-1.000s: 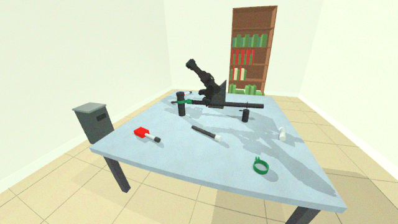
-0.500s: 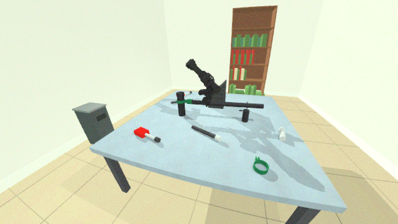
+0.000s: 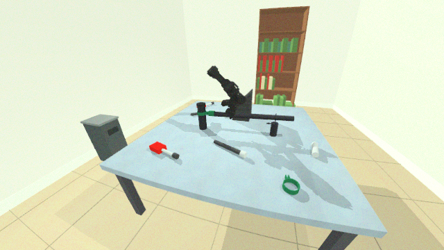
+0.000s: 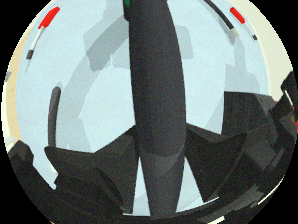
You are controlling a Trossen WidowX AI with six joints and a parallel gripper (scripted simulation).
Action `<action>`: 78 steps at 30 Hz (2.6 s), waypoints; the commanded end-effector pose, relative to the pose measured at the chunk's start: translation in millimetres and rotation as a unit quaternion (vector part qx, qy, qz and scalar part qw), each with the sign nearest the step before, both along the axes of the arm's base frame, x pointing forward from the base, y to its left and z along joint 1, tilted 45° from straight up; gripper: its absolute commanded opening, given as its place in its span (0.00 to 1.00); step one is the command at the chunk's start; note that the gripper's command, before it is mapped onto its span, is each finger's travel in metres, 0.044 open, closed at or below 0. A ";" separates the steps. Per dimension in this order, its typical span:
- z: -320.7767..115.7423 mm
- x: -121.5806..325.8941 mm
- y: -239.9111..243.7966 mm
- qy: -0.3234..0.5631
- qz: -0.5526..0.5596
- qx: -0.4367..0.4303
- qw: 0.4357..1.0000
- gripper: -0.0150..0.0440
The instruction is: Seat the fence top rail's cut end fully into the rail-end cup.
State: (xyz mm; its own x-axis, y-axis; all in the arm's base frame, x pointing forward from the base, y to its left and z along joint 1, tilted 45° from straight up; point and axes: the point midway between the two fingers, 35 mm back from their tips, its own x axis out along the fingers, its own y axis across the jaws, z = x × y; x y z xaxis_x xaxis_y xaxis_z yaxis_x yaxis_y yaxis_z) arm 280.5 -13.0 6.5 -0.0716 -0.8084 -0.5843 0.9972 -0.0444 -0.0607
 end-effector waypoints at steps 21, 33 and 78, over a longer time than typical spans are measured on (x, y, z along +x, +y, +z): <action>0.8 0.5 0.5 0.003 -0.002 0.002 1.000 0.25; 5.7 2.2 -2.8 0.003 -0.002 0.002 1.000 0.25; 4.3 1.9 -1.1 0.020 -0.015 0.016 1.000 0.25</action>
State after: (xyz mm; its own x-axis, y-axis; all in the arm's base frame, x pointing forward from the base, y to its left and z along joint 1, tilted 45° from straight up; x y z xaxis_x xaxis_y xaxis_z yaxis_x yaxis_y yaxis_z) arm 282.0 -11.9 7.6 -0.1207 -0.7858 -0.6066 0.9920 -0.0720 -0.1040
